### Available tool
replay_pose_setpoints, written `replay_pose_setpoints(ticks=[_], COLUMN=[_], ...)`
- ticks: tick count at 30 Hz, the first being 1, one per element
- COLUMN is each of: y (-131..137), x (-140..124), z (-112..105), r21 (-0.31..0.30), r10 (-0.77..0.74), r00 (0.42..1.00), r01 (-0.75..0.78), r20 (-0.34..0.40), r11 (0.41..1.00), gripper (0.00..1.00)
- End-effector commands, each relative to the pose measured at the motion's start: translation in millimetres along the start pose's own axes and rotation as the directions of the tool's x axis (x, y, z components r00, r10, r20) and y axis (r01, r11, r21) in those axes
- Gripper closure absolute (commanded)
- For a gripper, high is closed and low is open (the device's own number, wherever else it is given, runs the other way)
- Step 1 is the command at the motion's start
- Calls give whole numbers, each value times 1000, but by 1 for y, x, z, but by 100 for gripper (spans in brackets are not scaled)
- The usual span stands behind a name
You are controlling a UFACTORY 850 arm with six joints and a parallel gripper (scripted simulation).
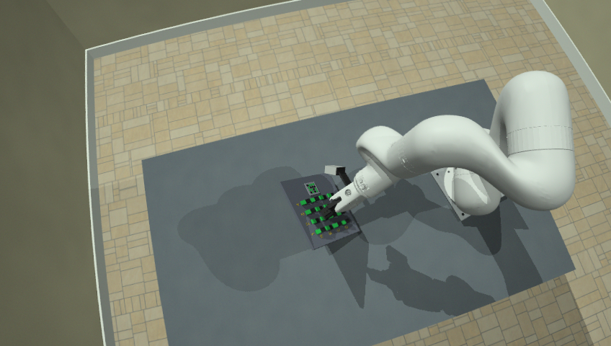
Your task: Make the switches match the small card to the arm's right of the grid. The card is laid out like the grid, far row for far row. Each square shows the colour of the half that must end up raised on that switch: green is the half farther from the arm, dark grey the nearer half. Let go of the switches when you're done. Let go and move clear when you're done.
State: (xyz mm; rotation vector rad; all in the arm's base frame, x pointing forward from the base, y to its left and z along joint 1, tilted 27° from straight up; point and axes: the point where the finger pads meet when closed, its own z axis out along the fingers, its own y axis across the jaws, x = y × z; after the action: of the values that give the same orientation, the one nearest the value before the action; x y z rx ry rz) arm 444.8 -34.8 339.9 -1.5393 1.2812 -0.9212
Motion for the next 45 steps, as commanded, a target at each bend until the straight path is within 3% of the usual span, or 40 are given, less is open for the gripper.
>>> replay_pose_setpoints(ticks=[1,45], y=[0,-1], x=[25,32], z=[0,1], r21=[1,1], r10=[-1,0], r00=[1000,1000], r01=[1,0], r20=[0,0], r11=[1000,1000], gripper=[100,100])
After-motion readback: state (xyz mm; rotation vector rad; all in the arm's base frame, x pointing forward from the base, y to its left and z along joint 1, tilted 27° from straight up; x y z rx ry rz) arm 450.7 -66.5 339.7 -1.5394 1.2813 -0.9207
